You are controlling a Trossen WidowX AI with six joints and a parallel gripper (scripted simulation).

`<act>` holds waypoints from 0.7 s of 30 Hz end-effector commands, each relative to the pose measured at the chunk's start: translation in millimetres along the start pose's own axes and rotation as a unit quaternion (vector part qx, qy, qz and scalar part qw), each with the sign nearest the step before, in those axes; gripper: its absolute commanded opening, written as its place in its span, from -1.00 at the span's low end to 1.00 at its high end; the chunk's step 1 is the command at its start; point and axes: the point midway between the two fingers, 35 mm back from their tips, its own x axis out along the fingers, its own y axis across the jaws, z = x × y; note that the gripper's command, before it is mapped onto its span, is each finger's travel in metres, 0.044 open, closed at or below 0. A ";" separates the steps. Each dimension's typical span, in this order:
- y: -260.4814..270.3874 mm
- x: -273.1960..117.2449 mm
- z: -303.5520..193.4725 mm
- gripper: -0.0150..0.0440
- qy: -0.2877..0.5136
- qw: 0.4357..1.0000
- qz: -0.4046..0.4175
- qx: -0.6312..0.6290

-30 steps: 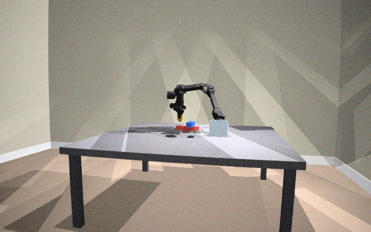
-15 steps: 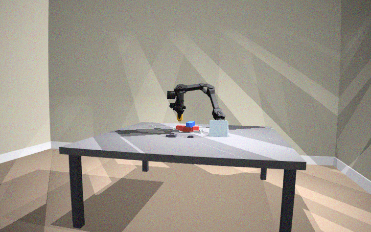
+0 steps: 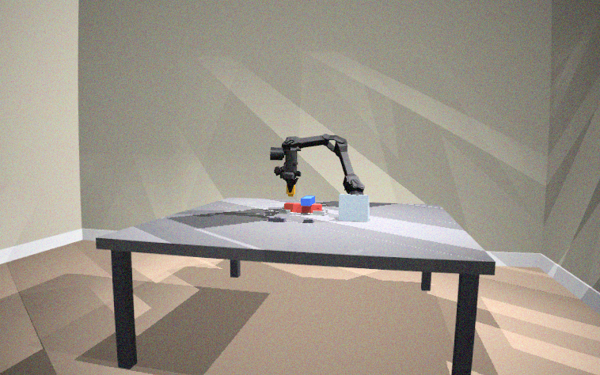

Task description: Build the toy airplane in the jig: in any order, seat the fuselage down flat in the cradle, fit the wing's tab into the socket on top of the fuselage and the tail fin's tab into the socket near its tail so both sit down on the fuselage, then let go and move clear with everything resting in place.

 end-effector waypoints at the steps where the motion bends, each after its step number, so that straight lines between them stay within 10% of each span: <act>1: 1.5 6.0 -1.7 -0.27 0.003 1.000 0.002 -0.002; 21: 1.4 38.0 -2.2 -0.27 0.003 1.000 0.001 -0.001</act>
